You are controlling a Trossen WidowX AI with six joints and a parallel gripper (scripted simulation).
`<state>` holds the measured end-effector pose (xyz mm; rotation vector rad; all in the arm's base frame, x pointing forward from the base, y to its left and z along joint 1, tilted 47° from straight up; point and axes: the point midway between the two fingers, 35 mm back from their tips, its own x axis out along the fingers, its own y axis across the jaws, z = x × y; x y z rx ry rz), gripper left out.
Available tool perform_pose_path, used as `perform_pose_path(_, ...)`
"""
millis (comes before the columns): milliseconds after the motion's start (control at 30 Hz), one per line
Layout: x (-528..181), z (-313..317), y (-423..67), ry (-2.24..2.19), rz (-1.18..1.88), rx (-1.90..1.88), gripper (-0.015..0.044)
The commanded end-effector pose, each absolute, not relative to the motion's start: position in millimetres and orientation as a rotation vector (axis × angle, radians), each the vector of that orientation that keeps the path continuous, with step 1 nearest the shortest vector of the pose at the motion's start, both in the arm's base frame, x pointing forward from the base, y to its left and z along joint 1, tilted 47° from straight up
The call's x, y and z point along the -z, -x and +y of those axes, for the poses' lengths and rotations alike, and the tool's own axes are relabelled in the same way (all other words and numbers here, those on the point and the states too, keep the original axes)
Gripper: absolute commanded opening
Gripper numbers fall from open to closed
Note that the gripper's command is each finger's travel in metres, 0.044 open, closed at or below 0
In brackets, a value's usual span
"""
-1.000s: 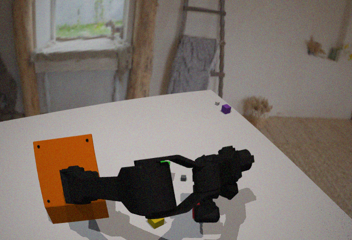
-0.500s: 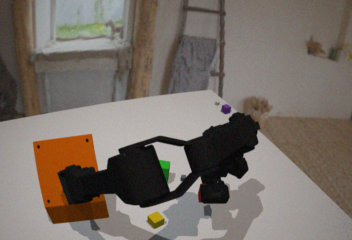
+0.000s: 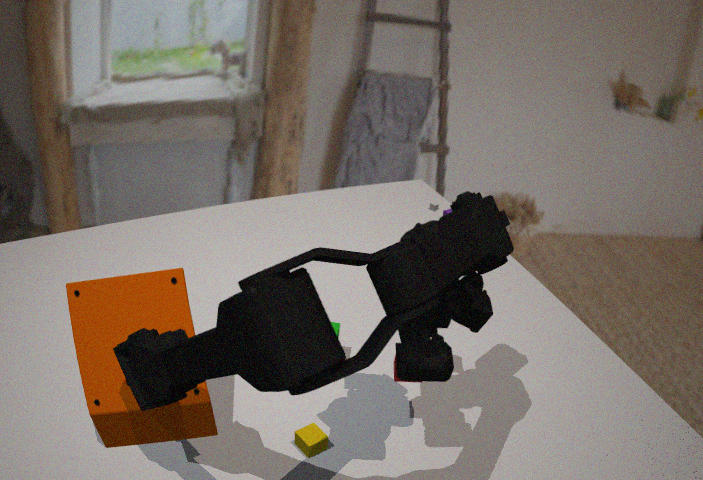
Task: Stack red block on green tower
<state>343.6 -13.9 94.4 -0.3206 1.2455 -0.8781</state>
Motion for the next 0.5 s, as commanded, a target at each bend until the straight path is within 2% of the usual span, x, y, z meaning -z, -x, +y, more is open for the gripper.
perform_pose_path(0, -68.6, 8.7, -340.9, 0.323, 1.260, 0.868, 0.0000)
perform_pose_path(467, 16.5, 85.4, -305.3, 0.322, 1.262, 0.873, 0.0000)
